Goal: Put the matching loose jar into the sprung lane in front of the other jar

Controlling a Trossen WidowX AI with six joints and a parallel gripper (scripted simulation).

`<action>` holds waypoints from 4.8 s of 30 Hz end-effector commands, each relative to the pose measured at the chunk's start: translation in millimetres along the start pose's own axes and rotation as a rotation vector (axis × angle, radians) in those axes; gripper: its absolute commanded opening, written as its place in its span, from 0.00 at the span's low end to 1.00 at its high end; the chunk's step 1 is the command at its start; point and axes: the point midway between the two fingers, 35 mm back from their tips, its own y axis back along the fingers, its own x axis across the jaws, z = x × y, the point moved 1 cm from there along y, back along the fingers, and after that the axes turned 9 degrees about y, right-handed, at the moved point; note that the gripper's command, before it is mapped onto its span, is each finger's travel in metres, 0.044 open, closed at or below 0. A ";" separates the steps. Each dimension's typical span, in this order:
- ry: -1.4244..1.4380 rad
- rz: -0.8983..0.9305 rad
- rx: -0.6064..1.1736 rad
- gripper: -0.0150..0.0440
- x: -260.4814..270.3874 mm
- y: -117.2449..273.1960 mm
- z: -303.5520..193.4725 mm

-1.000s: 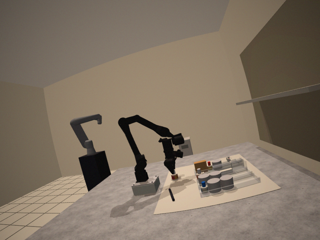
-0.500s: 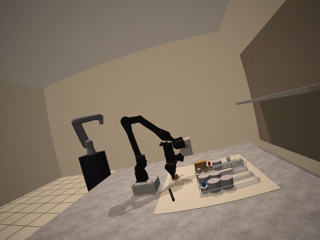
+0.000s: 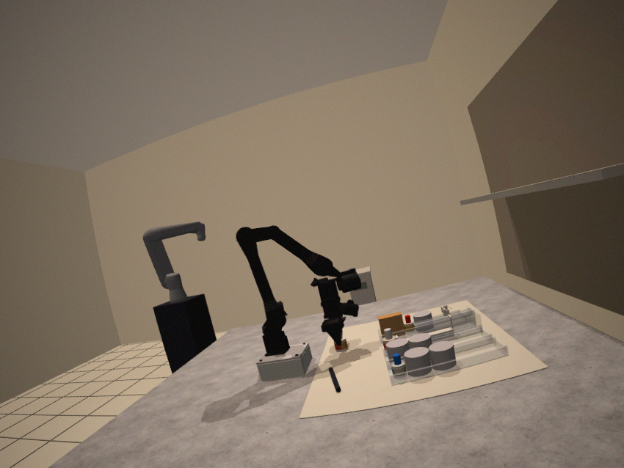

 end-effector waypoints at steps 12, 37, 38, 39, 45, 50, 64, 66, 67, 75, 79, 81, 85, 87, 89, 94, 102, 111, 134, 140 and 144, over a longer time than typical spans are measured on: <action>-0.003 0.003 -0.002 0.25 -1.7 41.8 5.3; 0.015 -0.002 -0.005 0.25 -35.2 92.6 35.6; 0.017 -0.003 -0.006 0.25 -38.8 91.0 39.4; 0.019 -0.003 -0.006 0.25 -42.5 89.4 43.2; 0.030 -0.006 -0.008 0.25 -67.1 78.5 64.4; 0.040 -0.008 -0.009 0.25 -90.6 67.7 79.5; 0.050 -0.010 -0.010 0.25 -119.0 43.8 93.3; 0.050 -0.010 -0.010 0.25 -119.0 36.4 93.3; 0.050 -0.010 -0.010 0.25 -119.0 32.8 93.2; 0.050 -0.010 -0.010 0.25 -119.2 29.8 94.2; 0.050 -0.010 -0.010 0.25 -119.4 29.8 95.9; 0.050 -0.010 -0.010 0.25 -119.5 29.9 96.8; 0.050 -0.010 -0.010 0.25 -119.7 29.9 98.6; 0.050 -0.010 -0.010 0.25 -119.8 29.9 99.5; 0.050 -0.010 -0.011 0.25 -120.0 29.9 100.4; 0.050 -0.010 -0.011 0.25 -120.2 29.9 102.6; 0.050 -0.010 -0.011 0.25 -120.7 29.9 106.2; 0.050 -0.011 -0.011 0.25 -121.1 29.9 110.2; 0.050 -0.011 -0.012 0.25 -122.3 30.4 120.4; 0.050 -0.011 -0.013 0.25 -122.5 30.7 123.1; 0.050 -0.011 -0.013 0.25 -122.7 30.9 124.8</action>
